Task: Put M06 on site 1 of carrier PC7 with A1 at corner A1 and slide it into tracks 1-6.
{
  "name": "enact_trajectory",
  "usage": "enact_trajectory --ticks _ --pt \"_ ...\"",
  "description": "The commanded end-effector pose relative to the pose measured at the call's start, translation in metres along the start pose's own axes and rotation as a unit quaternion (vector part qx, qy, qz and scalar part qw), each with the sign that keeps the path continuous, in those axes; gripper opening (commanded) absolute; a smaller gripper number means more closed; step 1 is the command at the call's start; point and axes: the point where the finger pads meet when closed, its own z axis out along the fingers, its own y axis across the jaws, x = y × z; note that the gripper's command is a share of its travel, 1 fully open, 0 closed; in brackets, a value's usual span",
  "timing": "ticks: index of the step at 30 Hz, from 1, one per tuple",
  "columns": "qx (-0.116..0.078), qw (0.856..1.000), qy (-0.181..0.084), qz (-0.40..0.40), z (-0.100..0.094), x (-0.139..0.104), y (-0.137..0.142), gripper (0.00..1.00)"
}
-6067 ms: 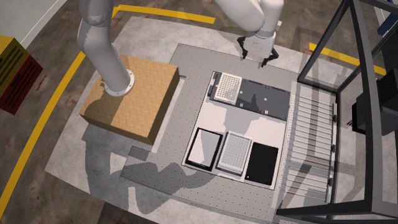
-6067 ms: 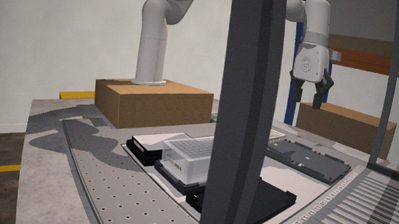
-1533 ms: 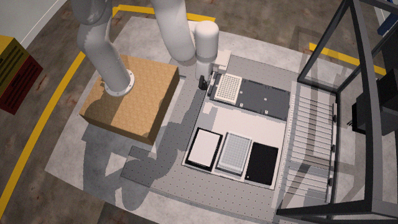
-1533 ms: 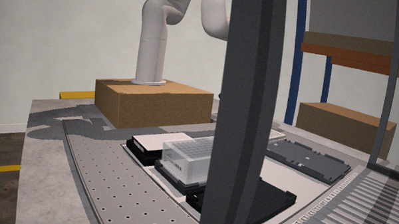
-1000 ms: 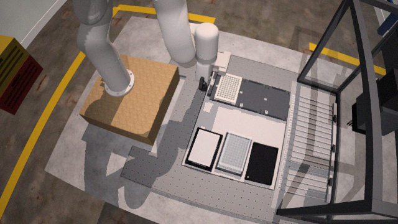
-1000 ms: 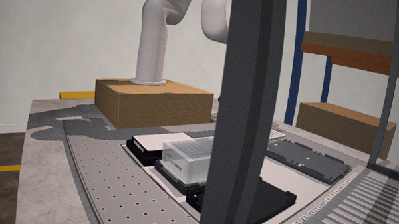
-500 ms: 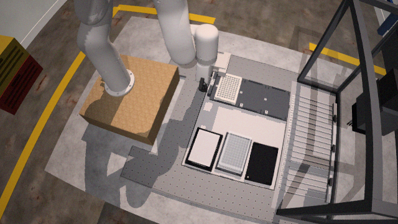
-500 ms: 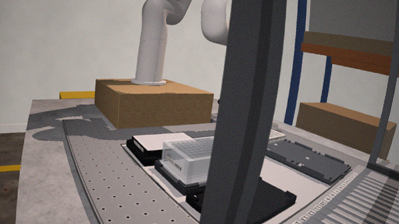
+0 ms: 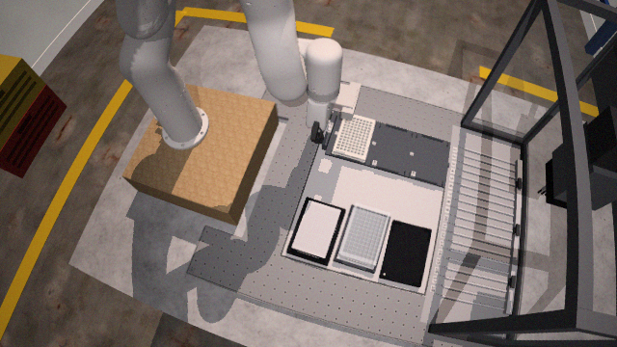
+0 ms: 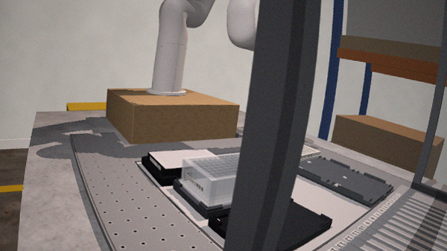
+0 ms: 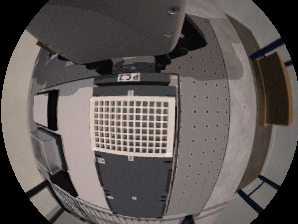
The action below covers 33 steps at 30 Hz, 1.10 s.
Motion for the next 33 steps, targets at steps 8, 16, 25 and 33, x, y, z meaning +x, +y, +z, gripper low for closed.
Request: enact_trajectory --ticks 8,16,25,33 --pt "0.001 1.0 0.003 0.0 -0.001 0.013 -0.001 0.81" --pt "0.001 1.0 0.003 0.0 -0.001 0.019 -0.001 0.81" --pt "0.001 1.0 0.003 0.0 -0.001 0.028 -0.001 0.81" --pt "0.001 1.0 0.003 0.0 -0.002 0.034 -0.001 0.81"
